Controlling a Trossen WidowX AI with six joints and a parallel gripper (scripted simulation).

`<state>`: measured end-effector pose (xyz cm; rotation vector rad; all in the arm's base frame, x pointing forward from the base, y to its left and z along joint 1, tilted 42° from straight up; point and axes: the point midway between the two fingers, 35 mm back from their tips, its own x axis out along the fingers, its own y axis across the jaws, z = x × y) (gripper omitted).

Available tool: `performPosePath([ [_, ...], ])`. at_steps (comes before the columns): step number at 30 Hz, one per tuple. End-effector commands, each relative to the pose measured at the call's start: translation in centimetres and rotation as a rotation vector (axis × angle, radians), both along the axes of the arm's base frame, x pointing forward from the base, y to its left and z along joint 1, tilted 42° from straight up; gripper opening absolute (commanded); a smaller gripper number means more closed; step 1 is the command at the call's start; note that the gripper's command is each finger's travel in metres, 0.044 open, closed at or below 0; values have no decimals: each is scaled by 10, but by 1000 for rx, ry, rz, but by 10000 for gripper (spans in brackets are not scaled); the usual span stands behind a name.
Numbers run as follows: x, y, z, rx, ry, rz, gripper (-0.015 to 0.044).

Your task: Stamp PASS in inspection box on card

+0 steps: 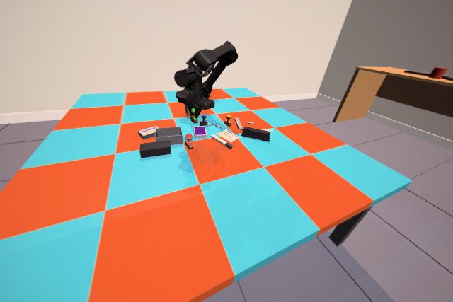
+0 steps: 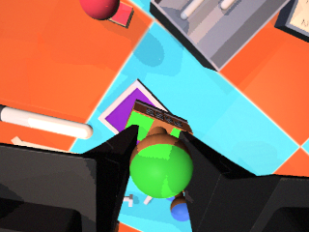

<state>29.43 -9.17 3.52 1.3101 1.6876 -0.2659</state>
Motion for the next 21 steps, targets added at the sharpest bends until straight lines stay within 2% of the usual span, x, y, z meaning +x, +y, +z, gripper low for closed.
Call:
performPosePath([
  [1, -16, -21, -22, 6, 4, 2, 0],
  [8, -43, -46, -50, 25, 1, 7, 0],
  [21, -42, -39, -60, 25, 1, 7, 0],
])
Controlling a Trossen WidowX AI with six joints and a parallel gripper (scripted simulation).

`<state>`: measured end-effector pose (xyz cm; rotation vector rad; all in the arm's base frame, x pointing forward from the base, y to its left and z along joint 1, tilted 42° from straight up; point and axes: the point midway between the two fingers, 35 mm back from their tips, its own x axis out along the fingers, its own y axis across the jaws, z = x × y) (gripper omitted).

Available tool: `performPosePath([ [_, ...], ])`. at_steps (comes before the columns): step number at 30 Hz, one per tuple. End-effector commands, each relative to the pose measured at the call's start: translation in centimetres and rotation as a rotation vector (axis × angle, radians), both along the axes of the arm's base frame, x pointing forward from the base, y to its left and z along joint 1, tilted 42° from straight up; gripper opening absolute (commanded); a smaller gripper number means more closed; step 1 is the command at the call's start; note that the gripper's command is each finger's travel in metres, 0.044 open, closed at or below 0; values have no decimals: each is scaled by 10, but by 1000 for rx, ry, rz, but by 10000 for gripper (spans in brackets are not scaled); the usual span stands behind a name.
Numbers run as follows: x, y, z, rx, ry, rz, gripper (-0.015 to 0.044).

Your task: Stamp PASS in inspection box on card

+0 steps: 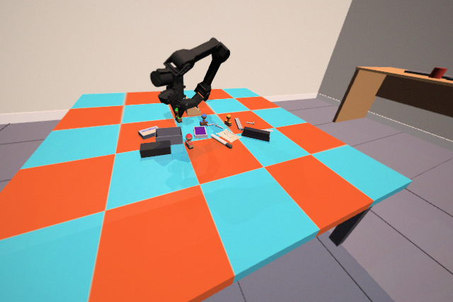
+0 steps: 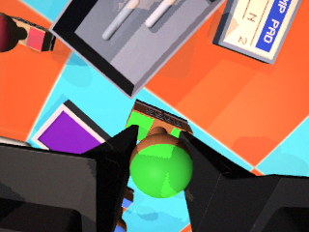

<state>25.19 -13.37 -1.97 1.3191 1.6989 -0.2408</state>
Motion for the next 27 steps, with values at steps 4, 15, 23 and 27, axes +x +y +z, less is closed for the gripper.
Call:
performPosePath([
  [4, 1, 8, -10, 2, 2, -1, 0],
  [15, 1, 20, -24, 2, 2, -1, 0],
  [23, 1, 29, -34, 3, 2, -1, 0],
  [27, 1, 33, -38, 4, 2, -1, 0],
])
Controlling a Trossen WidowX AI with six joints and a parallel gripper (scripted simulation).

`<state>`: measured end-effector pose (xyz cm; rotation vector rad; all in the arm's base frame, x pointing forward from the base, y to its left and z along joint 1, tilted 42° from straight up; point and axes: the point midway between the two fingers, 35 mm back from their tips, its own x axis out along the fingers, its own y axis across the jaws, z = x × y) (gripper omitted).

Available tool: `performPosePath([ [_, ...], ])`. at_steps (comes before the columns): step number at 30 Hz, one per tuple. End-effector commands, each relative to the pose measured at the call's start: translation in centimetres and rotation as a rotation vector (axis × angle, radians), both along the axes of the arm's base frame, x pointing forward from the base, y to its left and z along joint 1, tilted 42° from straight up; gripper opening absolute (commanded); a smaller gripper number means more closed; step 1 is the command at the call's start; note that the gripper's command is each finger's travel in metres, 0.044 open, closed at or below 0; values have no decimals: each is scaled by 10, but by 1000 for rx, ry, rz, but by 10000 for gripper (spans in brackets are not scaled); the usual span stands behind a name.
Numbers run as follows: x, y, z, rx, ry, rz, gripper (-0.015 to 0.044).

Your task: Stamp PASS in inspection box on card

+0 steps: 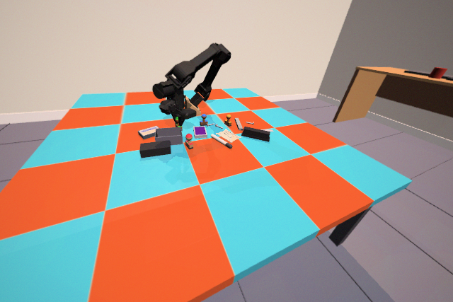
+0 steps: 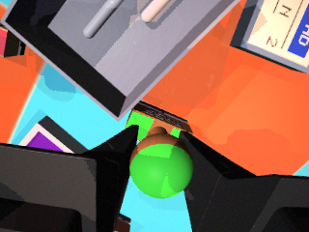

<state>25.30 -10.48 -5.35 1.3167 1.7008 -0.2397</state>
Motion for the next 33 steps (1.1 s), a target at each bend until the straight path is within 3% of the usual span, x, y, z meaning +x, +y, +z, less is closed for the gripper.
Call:
performPosePath([
  [1, 0, 5, -6, 4, 1, -4, 0],
  [10, -1, 13, -13, 5, 1, -4, 0],
  [20, -1, 11, -11, 3, 1, 1, 263],
  [24, 0, 4, -5, 2, 1, 1, 266],
  [33, -3, -67, 77, 2, 3, -4, 266],
])
